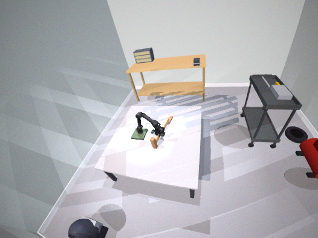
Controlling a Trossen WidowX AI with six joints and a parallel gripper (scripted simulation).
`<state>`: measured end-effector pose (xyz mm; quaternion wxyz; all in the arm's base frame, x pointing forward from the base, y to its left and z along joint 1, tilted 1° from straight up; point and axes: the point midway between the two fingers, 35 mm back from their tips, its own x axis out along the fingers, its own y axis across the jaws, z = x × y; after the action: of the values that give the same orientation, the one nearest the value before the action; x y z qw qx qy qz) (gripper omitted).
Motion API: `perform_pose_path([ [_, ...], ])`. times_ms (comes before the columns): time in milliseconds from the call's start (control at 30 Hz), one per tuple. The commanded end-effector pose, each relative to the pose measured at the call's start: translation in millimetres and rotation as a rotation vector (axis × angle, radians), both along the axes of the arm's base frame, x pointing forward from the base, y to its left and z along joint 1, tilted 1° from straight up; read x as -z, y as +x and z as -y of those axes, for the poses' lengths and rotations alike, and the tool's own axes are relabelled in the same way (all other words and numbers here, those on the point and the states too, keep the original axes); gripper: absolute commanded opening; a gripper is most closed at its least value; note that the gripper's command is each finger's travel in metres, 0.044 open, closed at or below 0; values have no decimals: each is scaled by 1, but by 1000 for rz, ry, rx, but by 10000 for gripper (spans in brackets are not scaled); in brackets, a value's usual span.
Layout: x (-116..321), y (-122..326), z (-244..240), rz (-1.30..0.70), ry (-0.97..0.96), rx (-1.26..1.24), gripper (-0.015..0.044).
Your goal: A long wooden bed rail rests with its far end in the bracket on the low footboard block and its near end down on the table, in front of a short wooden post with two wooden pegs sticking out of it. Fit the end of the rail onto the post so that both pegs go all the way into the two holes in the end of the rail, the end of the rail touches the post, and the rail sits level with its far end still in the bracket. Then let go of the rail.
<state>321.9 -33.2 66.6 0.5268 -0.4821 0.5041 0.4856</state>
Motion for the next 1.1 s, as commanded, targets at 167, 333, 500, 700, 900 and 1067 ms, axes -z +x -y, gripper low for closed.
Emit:
perform_pose_path([
  [167,-5,2,-2,12,-6,1,0],
  [333,-4,2,-3,12,-6,1,0],
  [500,-3,2,-3,12,-6,1,0],
  [700,-2,2,-3,12,-6,1,0],
  [900,-1,2,-3,12,-6,1,0],
  [1067,-1,2,-2,12,-6,1,0],
])
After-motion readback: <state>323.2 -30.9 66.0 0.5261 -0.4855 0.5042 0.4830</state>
